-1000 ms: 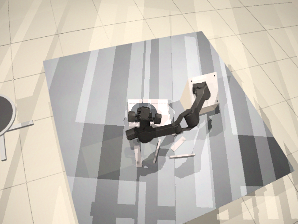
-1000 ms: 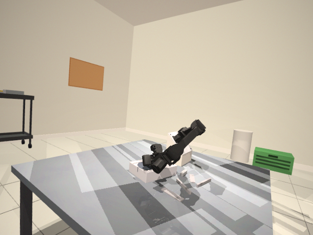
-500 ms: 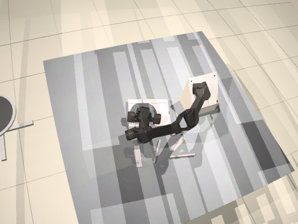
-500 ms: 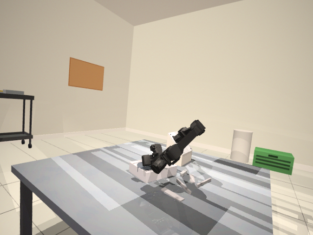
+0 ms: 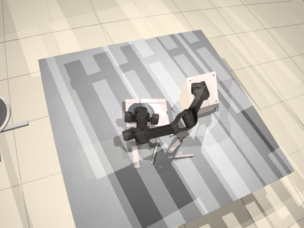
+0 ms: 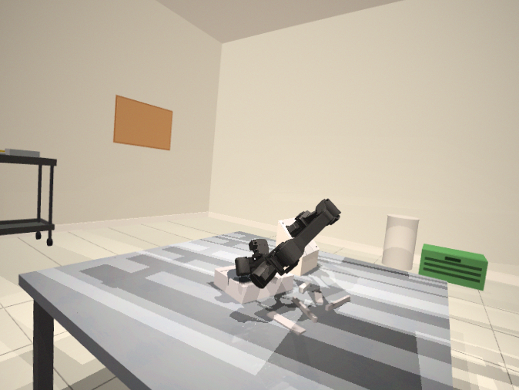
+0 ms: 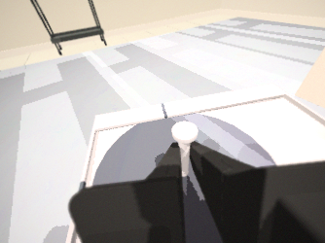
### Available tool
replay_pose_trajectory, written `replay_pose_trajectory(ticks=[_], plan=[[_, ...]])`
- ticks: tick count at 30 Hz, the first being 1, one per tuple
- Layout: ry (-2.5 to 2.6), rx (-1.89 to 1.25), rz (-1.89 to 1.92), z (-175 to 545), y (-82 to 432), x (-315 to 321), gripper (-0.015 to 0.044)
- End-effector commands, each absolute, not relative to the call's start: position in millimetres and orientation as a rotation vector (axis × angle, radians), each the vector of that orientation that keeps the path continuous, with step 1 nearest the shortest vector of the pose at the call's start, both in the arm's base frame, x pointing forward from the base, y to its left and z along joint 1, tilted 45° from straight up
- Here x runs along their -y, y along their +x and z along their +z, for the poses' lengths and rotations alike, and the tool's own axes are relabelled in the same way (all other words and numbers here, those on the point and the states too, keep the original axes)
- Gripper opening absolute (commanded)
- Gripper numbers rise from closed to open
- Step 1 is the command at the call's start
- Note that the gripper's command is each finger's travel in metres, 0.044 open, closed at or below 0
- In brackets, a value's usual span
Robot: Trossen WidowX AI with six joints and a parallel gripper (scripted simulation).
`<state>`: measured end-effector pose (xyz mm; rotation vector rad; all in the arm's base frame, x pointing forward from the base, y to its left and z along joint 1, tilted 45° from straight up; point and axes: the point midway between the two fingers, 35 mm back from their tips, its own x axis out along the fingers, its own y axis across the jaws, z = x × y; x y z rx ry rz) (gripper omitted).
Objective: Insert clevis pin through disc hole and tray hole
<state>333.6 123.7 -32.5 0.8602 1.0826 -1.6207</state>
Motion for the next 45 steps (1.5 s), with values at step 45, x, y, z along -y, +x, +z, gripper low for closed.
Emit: replay_pose_trajectory(ticks=[45], plan=[[0.86,-1.084,-1.617,-39.2,333.2,-129.9,0.0]])
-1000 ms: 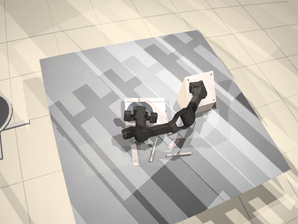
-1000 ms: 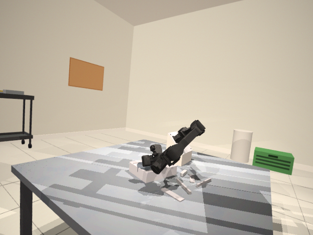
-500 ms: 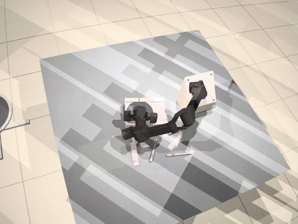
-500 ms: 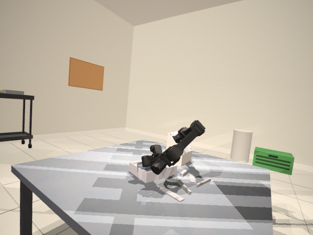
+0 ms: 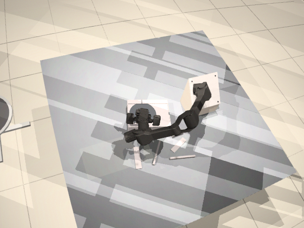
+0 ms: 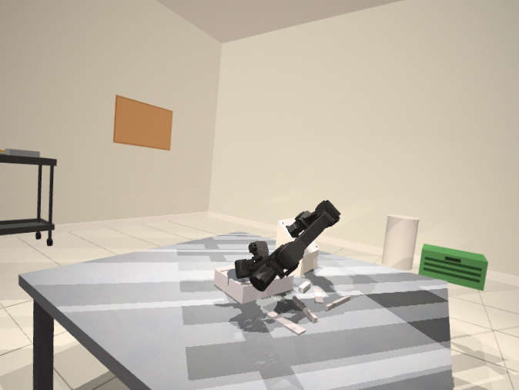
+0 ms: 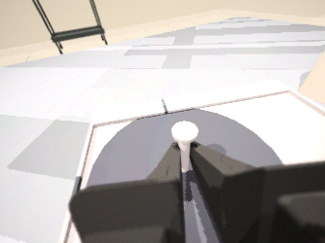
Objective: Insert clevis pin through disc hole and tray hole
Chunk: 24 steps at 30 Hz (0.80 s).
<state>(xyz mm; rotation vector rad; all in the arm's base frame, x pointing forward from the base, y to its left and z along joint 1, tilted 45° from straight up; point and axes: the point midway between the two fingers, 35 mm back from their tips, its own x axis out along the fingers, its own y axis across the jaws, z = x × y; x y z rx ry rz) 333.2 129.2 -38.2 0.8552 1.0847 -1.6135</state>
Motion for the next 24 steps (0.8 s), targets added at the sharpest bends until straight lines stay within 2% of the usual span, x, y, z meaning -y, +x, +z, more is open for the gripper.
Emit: replay_pose_trajectory(ticks=[1,15,21,24], plan=[[0.855,-1.085,-1.614,-38.2,333.2,-129.2,0.0],[0.855,-1.085,-1.614,-38.2,333.2,-129.2,0.0],[0.855,-1.085,-1.614,-38.2,333.2,-129.2,0.0157],[0.855,-1.085,-1.614,-38.2,333.2,-129.2,0.016]])
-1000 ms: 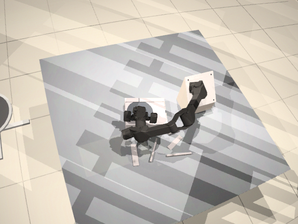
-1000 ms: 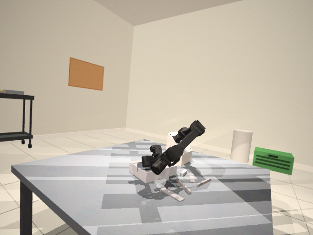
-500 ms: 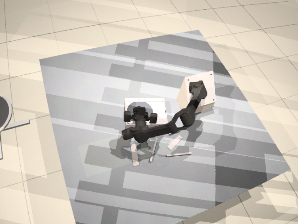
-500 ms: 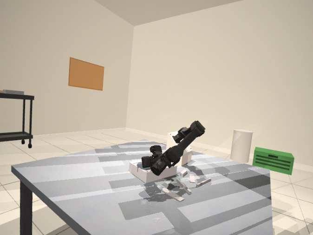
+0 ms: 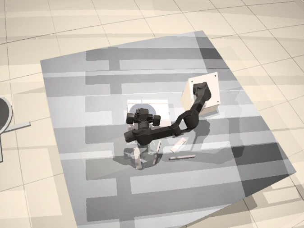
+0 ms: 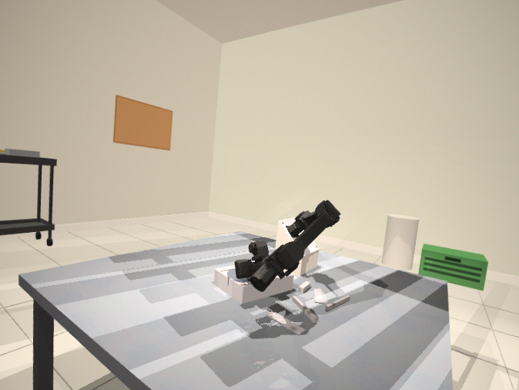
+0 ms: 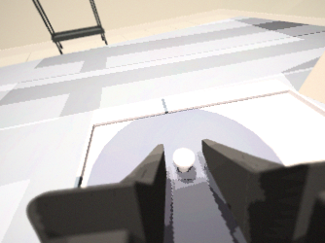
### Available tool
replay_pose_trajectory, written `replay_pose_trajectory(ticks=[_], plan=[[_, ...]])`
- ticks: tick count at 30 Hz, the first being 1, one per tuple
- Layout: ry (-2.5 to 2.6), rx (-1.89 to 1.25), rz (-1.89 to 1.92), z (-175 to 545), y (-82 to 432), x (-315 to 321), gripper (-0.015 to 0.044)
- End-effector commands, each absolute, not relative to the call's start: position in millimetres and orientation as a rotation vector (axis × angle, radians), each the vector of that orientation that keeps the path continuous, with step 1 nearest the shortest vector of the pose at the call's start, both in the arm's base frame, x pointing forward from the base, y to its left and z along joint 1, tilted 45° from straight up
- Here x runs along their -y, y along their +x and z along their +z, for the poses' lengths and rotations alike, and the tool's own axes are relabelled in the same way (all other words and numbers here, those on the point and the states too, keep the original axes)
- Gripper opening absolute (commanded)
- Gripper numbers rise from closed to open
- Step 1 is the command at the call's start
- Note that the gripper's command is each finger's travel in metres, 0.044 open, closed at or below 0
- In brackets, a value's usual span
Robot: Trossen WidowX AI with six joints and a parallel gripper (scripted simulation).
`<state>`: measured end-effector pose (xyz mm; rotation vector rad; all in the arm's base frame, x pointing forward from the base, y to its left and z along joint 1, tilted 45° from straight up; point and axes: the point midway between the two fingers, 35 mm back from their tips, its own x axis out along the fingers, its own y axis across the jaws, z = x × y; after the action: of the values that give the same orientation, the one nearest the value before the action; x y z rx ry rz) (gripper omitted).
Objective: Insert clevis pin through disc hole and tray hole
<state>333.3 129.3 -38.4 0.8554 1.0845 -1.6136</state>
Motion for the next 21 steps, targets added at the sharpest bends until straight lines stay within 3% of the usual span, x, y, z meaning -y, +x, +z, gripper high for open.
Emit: replay_pose_trajectory(ticks=[1,12,21], plan=[[0.855,-1.085,-1.614,-38.2,333.2,-129.2,0.016],[0.86,-1.083,-1.617,-25.7,335.0,-116.4,0.016],[0.895,-1.082,-1.569,42.4,354.6,-141.5,0.0396]])
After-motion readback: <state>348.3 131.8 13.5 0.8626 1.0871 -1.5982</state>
